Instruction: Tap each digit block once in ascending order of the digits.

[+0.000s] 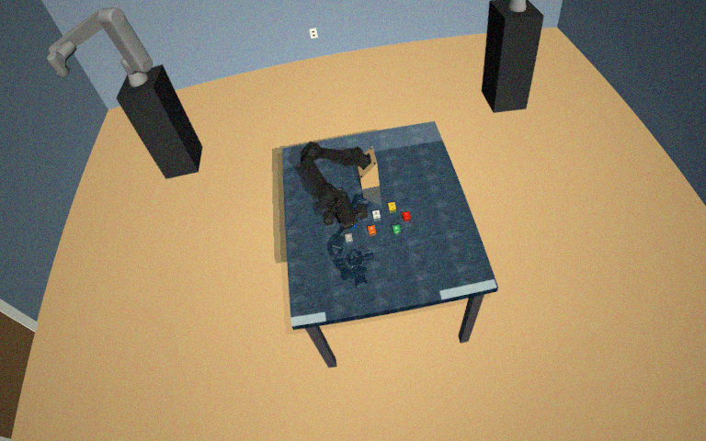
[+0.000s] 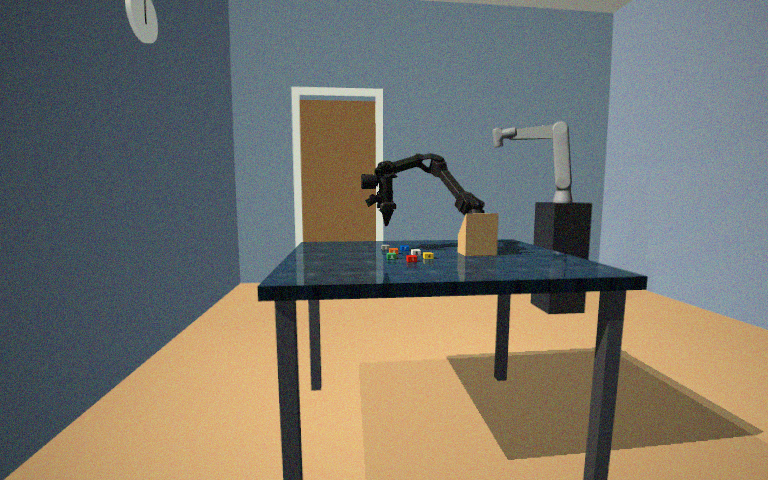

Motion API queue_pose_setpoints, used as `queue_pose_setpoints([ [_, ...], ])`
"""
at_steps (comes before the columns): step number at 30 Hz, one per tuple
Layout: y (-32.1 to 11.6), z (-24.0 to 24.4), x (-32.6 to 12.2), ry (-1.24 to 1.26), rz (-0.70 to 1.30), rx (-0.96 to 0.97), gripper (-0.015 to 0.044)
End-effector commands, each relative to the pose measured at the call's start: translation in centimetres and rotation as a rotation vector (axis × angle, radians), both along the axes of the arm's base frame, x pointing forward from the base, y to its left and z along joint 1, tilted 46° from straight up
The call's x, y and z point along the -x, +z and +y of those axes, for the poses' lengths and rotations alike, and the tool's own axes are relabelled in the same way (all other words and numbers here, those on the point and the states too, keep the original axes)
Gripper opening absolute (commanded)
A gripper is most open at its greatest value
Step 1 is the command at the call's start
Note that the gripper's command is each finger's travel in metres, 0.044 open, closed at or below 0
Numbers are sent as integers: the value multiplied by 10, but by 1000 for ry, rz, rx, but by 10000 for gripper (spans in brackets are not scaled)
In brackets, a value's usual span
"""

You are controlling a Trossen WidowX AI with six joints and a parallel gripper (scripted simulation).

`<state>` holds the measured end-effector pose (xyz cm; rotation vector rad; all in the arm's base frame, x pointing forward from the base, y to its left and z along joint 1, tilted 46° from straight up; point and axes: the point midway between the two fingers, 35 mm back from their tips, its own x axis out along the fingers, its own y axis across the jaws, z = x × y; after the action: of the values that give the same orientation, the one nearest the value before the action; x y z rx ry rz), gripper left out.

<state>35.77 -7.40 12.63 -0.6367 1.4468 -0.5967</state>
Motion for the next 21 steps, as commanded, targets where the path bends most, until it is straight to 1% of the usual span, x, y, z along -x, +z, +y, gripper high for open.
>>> queue_pose_setpoints([
  [1,19,14,1,-2,-16,3,20],
  [4,8,25,3,1,-16,-6,20],
  [8,-46,85,26,11,-13,-41,20],
  [11,-80,120,54,11,-7,-50,20],
  [14,-115,149,95,6,-3,-40,20],
  [17,-140,163,134,-1,-6,-15,20],
  [21,-144,165,142,-2,-8,-9,20],
])
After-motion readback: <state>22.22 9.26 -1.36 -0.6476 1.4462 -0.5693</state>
